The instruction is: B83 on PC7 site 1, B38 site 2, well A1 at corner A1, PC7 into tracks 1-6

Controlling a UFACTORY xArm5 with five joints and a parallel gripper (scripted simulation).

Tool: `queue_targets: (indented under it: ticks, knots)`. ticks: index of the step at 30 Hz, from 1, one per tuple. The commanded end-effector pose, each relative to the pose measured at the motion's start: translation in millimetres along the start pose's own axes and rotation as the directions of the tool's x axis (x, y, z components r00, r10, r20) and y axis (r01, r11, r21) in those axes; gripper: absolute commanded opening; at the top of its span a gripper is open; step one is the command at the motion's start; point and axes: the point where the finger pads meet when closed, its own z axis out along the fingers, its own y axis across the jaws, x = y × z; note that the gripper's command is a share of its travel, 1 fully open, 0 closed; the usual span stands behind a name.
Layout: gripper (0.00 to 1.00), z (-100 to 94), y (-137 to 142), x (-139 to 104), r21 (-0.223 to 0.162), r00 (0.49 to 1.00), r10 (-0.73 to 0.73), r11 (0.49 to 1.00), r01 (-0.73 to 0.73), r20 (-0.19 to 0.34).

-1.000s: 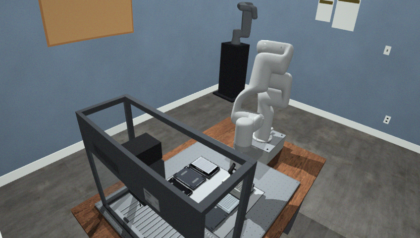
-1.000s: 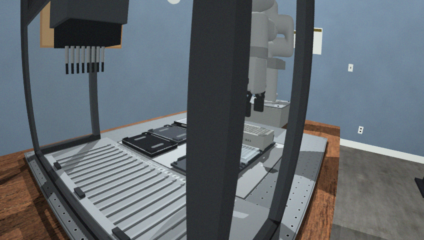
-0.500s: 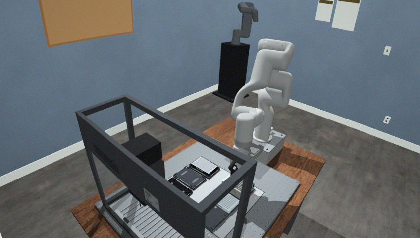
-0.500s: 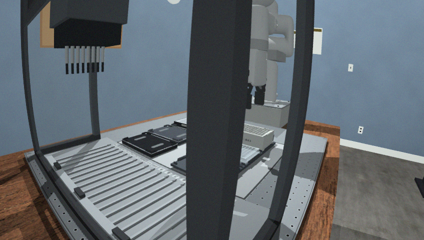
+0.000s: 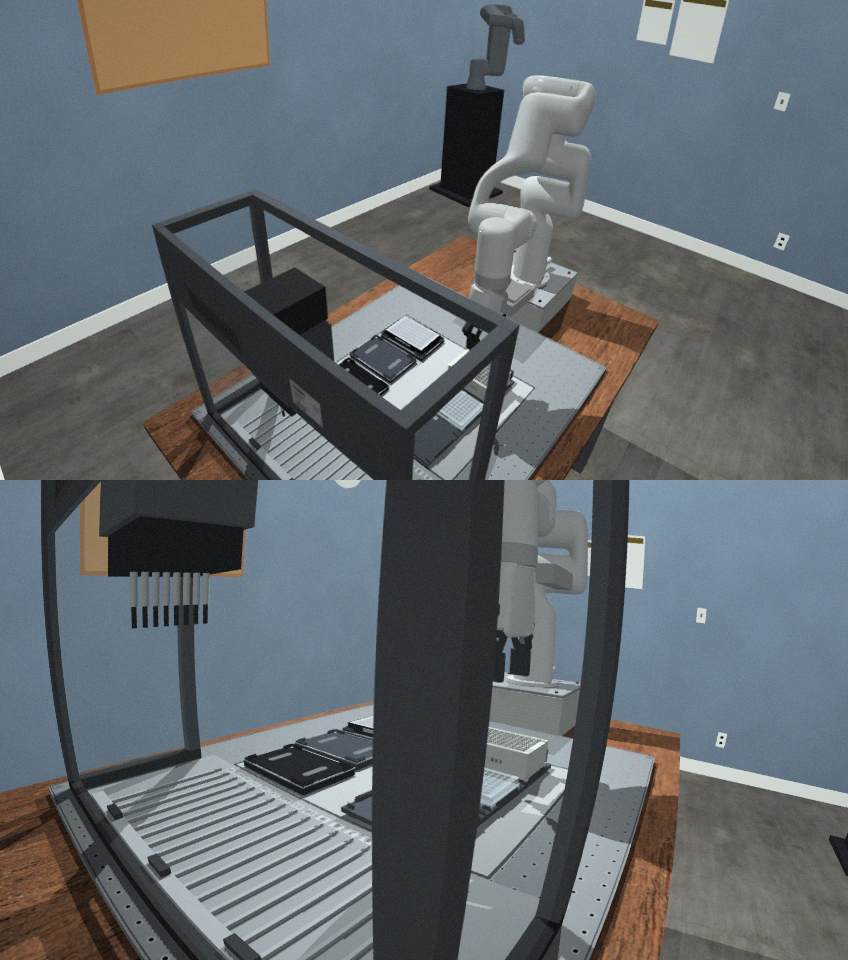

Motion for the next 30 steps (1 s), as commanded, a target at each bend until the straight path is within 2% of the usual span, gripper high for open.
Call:
queue_targets:
  ticks: [1,8,20,30]
  knots:
    - [1.00,-8.5,1.4,0.6,-0.011,1.000,0.000,1.000,0.000,0.025]
    - [1.00,-19.7,1.3,0.9,-0.011,1.000,0.000,1.000,0.000,0.025]
    - [1.00,-19.7,1.3,0.9,-0.011,1.000,0.000,1.000,0.000,0.025]
    - [1.00,-9.8,28.5,-26.8,-0.011,0.999,-0.030,0.999,0.031,0.025]
